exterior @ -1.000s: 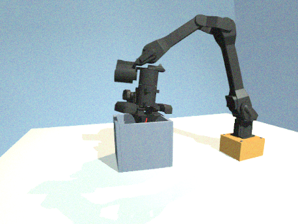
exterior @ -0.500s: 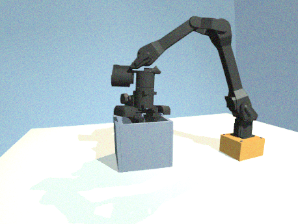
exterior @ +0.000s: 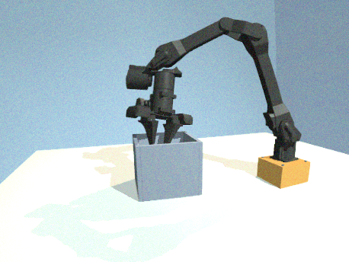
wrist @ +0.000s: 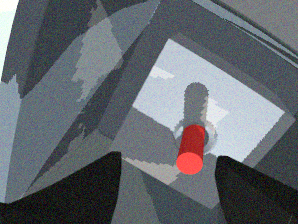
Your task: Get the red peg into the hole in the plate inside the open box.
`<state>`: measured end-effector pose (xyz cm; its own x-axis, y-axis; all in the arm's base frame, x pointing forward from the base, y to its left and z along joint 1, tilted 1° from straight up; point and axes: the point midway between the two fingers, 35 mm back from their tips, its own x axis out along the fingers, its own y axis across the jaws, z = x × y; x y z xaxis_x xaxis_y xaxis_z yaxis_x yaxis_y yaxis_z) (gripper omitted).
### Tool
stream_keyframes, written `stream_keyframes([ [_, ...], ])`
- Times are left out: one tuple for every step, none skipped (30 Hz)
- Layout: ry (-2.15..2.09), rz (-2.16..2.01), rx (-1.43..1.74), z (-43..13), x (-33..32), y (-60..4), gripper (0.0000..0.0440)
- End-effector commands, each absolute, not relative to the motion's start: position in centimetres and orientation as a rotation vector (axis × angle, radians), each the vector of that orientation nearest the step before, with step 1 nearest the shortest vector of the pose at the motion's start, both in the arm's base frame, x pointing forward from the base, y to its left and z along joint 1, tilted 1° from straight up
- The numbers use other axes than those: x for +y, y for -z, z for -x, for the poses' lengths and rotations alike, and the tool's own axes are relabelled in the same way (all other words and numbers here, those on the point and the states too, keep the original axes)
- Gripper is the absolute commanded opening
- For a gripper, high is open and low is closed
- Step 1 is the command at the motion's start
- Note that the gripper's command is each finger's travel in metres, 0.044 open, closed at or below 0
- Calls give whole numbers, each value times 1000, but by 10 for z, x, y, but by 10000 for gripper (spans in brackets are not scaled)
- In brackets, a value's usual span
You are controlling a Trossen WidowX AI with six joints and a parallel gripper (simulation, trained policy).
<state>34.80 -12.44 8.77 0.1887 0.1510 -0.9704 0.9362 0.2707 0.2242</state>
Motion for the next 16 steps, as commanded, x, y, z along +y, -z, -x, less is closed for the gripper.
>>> stream_keyframes([
  [740, -1200, 1243, -354, -128, -100, 213],
  [729, -1208, 1235, -356, -130, -103, 216],
  [719, -1215, 1228, -358, -131, -107, 218],
  [708, -1222, 1221, -359, -132, -110, 220],
  [697, -1229, 1214, -361, -133, -114, 222],
  [687, -1235, 1206, -362, -135, -117, 224],
  [676, -1240, 1199, -364, -136, -121, 225],
  [666, -1246, 1191, -365, -137, -124, 227],
  [655, -1251, 1184, -367, -138, -128, 228],
  [645, -1255, 1176, -368, -140, -131, 229],
  [634, -1260, 1169, -369, -141, -135, 230],
  [623, -1264, 1162, -371, -142, -138, 232],
  [612, -1267, 1154, -372, -144, -142, 233],
  [600, -1269, 1146, -374, -145, -146, 234],
  [588, -1271, 1138, -375, -147, -150, 236],
  [576, -1272, 1129, -377, -148, -154, 237],
])
